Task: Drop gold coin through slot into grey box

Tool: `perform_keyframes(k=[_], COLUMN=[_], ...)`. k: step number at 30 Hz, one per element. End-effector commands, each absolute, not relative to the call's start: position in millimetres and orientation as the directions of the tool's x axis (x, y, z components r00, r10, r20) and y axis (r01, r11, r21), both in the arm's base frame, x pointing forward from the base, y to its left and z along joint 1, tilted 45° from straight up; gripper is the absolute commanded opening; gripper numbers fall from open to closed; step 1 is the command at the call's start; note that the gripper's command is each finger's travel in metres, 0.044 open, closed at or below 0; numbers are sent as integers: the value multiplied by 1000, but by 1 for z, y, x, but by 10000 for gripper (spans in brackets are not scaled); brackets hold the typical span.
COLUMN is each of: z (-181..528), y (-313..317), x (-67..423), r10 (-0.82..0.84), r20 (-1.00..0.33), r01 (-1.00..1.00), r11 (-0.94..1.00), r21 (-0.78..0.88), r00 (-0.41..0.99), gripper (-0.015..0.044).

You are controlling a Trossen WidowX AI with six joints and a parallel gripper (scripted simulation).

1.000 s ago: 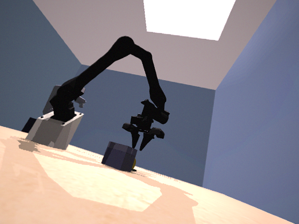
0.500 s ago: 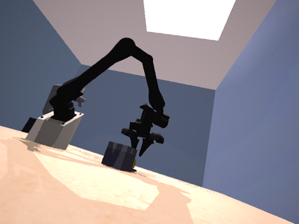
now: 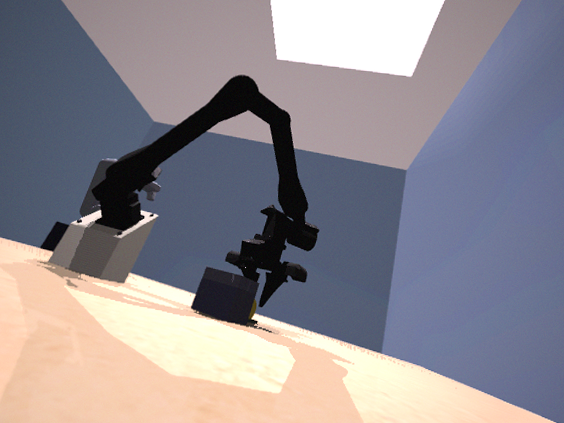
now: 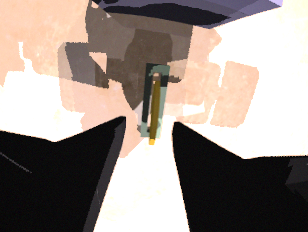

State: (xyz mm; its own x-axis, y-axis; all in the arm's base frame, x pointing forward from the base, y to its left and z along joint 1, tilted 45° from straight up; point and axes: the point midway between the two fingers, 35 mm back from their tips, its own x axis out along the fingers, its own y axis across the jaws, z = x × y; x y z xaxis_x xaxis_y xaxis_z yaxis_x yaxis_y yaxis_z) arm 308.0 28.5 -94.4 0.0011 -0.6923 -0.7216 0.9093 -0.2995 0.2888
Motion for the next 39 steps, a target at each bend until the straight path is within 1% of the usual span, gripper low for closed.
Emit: perform_keyframes(k=[1, 13, 19, 30, 39], z=[-100, -111, -111, -111, -98], y=[21, 8, 8, 9, 24], x=[304, 303, 303, 303, 306], r10=[-698, -700, -700, -700, -697], r20=[-716, -714, -714, -714, -717], r01=[913, 913, 913, 913, 914], r11=[-296, -296, -296, -296, -296], r21=[279, 280, 280, 280, 279], r00=[-8, -8, -8, -8, -7], gripper=[161, 161, 3, 0, 0])
